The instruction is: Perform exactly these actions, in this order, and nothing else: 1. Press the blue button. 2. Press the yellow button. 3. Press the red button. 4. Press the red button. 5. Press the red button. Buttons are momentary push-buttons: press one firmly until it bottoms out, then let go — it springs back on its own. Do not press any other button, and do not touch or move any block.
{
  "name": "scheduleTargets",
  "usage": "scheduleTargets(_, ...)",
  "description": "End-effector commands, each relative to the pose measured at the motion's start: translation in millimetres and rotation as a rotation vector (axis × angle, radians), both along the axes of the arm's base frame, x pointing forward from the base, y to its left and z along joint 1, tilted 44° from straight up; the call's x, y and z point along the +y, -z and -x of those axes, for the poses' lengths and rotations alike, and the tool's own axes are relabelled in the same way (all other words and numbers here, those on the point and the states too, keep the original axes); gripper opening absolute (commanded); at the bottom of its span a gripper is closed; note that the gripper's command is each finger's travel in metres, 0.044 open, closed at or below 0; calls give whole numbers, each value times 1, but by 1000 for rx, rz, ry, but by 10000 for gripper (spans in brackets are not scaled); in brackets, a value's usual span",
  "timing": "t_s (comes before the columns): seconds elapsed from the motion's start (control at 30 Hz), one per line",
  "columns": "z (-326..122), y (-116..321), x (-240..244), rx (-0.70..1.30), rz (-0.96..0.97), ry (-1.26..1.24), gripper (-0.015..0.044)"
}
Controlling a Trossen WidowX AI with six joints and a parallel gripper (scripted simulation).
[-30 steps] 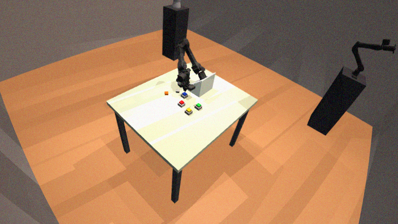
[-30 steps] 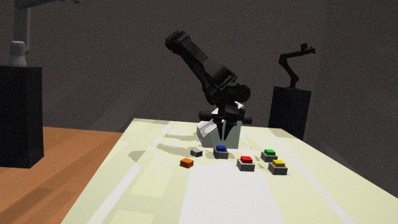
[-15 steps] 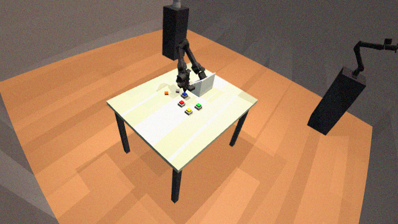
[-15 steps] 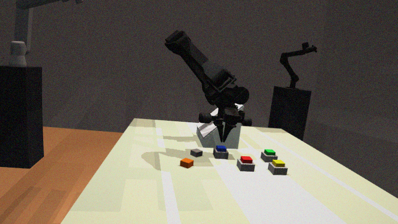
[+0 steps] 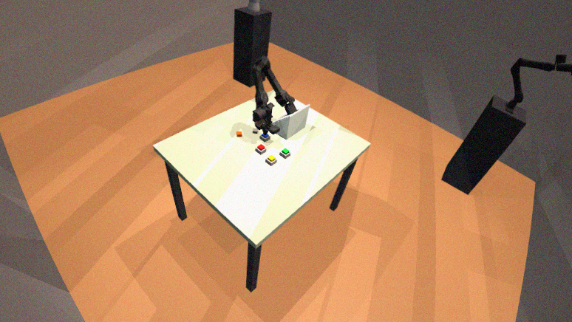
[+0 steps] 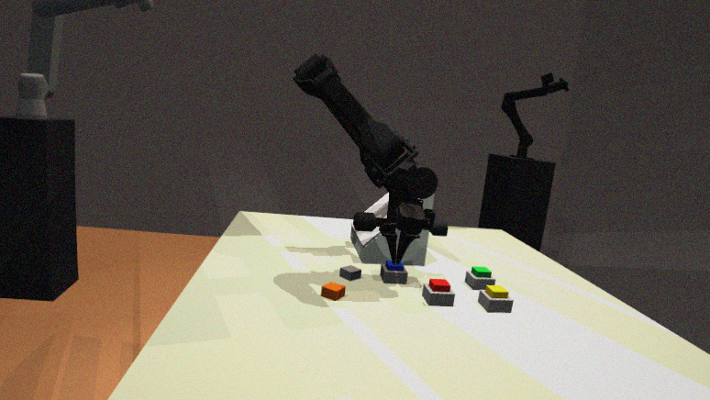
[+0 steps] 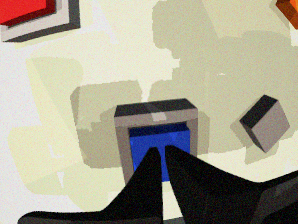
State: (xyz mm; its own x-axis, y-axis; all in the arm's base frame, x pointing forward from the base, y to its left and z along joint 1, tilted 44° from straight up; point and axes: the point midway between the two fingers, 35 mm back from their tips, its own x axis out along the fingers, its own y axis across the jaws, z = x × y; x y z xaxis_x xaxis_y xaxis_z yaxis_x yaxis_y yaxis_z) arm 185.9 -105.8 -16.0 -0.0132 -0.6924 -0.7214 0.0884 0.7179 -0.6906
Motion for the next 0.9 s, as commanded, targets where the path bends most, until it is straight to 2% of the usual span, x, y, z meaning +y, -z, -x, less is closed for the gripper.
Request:
scheduleTargets(0.0,4,4,-3,15,5,0,20)
scheduleTargets(0.67,4,4,-3,15,5,0,20)
scheduleTargets(0.87,3,-20,20,14,4,0,20)
